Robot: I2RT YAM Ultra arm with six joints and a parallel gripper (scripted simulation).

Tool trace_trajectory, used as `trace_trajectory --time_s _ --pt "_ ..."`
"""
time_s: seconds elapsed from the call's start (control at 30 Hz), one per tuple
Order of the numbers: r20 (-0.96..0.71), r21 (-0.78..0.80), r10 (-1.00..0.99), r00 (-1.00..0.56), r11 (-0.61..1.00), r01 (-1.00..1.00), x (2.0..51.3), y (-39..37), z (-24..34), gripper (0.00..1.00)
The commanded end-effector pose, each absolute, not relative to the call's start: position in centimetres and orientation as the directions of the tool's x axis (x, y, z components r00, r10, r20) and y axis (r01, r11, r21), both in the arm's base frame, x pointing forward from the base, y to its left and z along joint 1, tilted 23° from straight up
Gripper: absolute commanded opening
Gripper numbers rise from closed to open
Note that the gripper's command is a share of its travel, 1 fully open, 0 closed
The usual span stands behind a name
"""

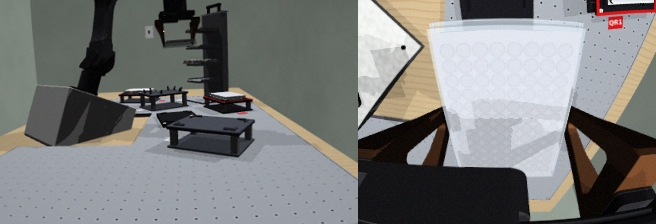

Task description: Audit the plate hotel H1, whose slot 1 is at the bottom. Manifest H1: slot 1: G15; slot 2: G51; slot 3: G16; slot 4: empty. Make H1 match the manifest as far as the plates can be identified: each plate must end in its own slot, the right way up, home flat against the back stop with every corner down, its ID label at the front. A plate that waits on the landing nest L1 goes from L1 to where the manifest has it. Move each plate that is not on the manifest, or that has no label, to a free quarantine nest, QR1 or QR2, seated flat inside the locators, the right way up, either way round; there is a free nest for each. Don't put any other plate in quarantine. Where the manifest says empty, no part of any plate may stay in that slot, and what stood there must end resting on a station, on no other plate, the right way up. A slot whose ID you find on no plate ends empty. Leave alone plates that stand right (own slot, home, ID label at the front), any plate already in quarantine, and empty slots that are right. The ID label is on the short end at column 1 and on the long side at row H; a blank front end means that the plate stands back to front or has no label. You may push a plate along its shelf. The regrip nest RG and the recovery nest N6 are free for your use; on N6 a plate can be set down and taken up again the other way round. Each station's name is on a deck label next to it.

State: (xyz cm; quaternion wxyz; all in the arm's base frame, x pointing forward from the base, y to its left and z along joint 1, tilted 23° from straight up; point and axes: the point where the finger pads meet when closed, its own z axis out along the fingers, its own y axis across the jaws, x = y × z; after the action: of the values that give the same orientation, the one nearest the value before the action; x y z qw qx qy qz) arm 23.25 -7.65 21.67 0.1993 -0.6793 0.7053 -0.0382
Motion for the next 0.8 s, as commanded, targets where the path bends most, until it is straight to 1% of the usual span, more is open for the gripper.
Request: trace_trajectory --time_s 0.0,0.23,0.33,0.77 --pt "-0.25 -0.302 -0.968 -0.008 0.086 -0.949 22.4 -7.2 22.1 0.86" --pt "-0.254 -0.299 -0.967 -0.018 0.096 -0.949 22.3 -7.3 22.6 0.86" --pt "-0.248 -0.305 -0.969 0.002 0.076 -0.949 22.4 -6.5 22.9 0.86" --pt "-0.3 -0.255 -0.938 -0.171 0.251 -0.934 23.3 -3.1 24.1 0.86"
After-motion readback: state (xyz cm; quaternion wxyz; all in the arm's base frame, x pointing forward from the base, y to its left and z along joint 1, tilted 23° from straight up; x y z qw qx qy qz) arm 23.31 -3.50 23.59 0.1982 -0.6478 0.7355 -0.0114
